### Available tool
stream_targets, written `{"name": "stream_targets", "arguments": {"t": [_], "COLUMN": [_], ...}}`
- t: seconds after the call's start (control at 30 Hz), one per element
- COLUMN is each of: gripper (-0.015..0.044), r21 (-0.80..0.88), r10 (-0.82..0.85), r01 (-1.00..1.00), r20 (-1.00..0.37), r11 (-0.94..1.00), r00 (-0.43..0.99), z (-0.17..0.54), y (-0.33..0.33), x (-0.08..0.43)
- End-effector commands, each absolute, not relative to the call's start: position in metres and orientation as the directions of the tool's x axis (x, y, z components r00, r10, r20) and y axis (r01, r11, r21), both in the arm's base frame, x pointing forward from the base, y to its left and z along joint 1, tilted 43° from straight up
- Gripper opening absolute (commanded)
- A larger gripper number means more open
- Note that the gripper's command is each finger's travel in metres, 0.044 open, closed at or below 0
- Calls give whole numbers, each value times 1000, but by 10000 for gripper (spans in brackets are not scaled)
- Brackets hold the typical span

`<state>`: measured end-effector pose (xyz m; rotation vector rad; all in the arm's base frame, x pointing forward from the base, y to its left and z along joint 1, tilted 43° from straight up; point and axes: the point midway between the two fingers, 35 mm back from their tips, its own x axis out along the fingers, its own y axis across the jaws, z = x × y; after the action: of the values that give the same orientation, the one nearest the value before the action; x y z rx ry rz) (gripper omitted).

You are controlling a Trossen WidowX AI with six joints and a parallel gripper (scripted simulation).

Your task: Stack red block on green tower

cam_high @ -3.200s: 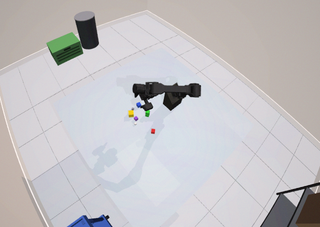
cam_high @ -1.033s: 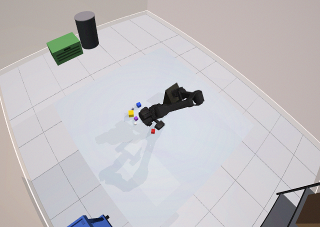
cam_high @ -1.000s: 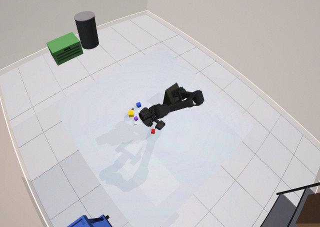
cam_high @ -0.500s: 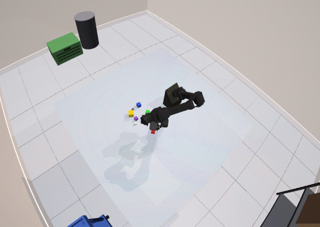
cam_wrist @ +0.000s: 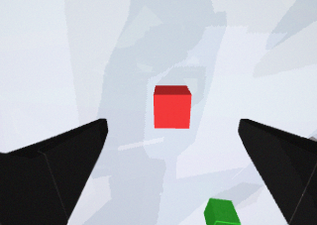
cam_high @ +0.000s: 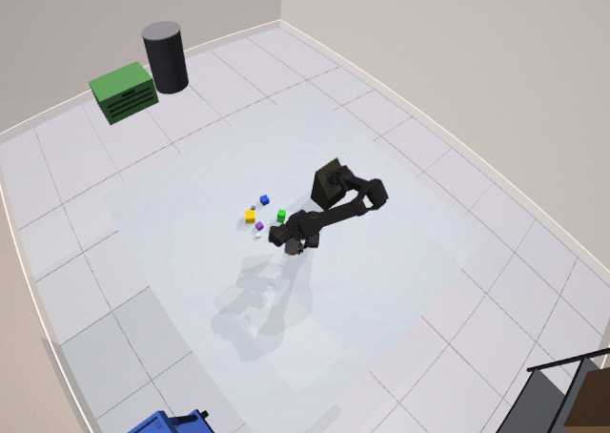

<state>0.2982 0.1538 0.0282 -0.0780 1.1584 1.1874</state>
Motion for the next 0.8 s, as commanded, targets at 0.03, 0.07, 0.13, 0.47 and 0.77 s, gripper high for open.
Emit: {"name": "stream_targets", "arguments": {"t": [0.03,0.07,0.13,0.47,0.77], "gripper": [440,440,440,440,440], "r21": [500,500,499,500,500], "r10": [680,680,680,680,681], "r01": [-745,-745,-745,-745,-745], "r20": [-729,-729,-729,-729,-728], "r11": [443,443,443,443,442], "r00": [-85,-85,-85,-85,-85], "z": [25,24,22,11,1], "y": [157,157,159,170,180], "x": [298,298,298,297,296]}}
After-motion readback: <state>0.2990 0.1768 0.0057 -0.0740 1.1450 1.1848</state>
